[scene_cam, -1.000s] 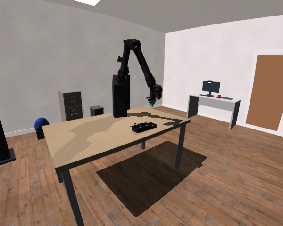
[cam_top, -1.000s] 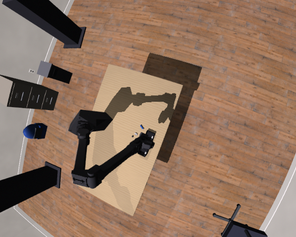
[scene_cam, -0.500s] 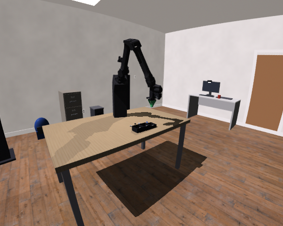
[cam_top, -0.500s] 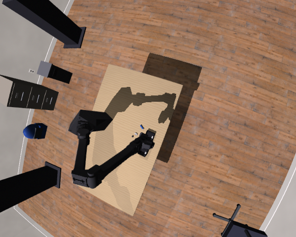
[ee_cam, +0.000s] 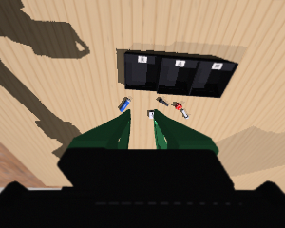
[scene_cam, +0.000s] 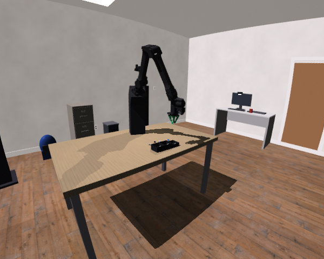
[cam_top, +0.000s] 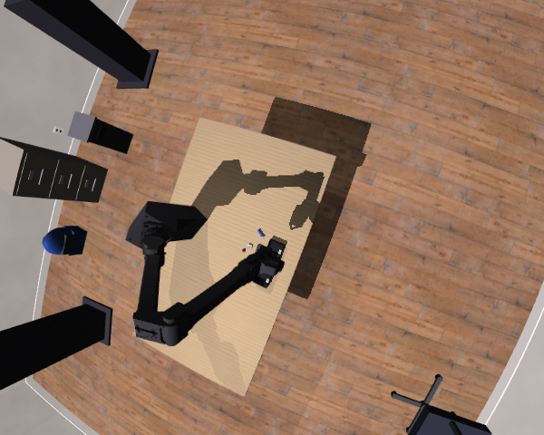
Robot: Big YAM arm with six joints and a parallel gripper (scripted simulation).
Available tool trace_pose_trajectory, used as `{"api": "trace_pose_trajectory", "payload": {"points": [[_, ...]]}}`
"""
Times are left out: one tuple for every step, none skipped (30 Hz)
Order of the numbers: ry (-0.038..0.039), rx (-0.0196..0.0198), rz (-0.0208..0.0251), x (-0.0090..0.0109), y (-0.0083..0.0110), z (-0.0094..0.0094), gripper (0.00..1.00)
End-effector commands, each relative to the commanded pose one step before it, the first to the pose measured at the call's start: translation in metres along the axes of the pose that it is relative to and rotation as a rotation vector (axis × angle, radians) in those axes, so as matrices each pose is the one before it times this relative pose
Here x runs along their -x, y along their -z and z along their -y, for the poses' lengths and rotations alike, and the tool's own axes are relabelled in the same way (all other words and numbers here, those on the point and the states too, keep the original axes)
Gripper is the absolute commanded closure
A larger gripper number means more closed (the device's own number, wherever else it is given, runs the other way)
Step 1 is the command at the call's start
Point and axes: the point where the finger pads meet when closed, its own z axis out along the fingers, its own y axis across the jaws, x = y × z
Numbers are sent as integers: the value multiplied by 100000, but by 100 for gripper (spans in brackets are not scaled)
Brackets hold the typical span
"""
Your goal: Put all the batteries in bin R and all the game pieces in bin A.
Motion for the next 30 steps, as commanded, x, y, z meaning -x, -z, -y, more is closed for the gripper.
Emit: {"api": "trace_pose_trajectory", "payload": {"points": [[15466,-1116,-821,-2092,-2300,2395,71],[2401,185,143,-532,-525,383,71],[2301,160,48,-543,-524,371,71],[2236,122,-85,-552,-523,359,71],[2190,85,-225,-560,-522,346,71],[0,0,0,0,0,0,71],[0,0,0,0,0,0,71],[5447,-431,-1385,-544,-520,343,71],[2237,-61,-689,-577,-532,299,71],[2543,29,-422,-580,-536,285,71],[2578,112,-236,-625,-541,257,71],[2571,164,-65,-645,-537,226,71],[2515,180,68,-650,-534,209,71],[2436,181,130,-654,-532,192,71],[2342,165,151,-658,-529,175,71],[2250,141,134,-661,-525,160,71],[2170,116,91,-663,-523,145,71],[2109,94,34,-663,-520,130,71],[2069,80,-27,-669,-522,119,71],[2050,75,-81,-664,-517,103,71],[2050,76,-124,-663,-516,89,71],[2063,74,-146,-660,-516,78,71],[0,0,0,0,0,0,71],[0,0,0,0,0,0,71],[5263,-6,-1250,-662,-519,145,71],[2170,105,-448,46,-10,91,71],[2379,-914,85,951,949,1547,71],[2463,-288,-49,894,-63,788,71],[2630,186,-136,1040,60,251,71],[2554,182,-332,464,71,-16,71]]}}
